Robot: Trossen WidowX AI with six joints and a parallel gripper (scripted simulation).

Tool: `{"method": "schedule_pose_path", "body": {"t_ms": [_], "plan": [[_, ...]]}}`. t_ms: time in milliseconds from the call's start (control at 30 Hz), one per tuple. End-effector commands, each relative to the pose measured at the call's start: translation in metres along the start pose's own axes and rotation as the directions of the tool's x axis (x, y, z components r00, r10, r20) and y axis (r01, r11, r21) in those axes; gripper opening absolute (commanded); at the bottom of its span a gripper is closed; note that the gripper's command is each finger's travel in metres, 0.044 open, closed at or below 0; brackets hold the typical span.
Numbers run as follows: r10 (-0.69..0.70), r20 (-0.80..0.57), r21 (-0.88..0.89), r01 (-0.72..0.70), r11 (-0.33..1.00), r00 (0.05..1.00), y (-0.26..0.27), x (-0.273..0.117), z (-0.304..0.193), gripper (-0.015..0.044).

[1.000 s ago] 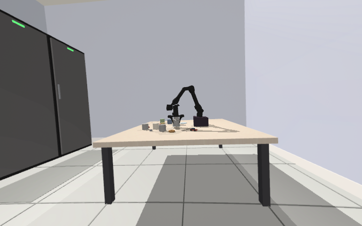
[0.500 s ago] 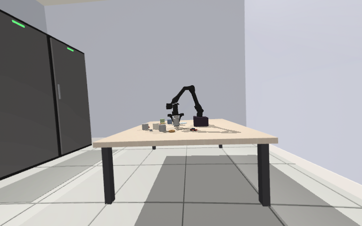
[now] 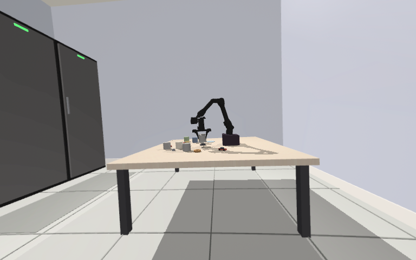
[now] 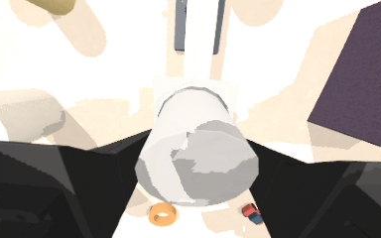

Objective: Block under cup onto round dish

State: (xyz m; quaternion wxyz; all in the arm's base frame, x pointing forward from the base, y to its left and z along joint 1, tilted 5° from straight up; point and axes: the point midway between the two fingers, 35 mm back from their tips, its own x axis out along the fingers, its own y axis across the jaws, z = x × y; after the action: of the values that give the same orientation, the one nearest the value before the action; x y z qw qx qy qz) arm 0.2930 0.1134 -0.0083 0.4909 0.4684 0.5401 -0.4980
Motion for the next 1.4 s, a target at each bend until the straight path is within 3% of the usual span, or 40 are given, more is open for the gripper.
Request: {"method": "schedule_pose_path", "body": {"t_ms": [0, 1367], "plan": [[0.019, -0.006, -0.002, -0.019, 1.000, 1.000, 0.005, -0.009, -0.002, 0.0000], [0.019, -0.006, -0.002, -0.019, 1.000, 1.000, 0.003, -0.061, -0.001, 0.0000]]}}
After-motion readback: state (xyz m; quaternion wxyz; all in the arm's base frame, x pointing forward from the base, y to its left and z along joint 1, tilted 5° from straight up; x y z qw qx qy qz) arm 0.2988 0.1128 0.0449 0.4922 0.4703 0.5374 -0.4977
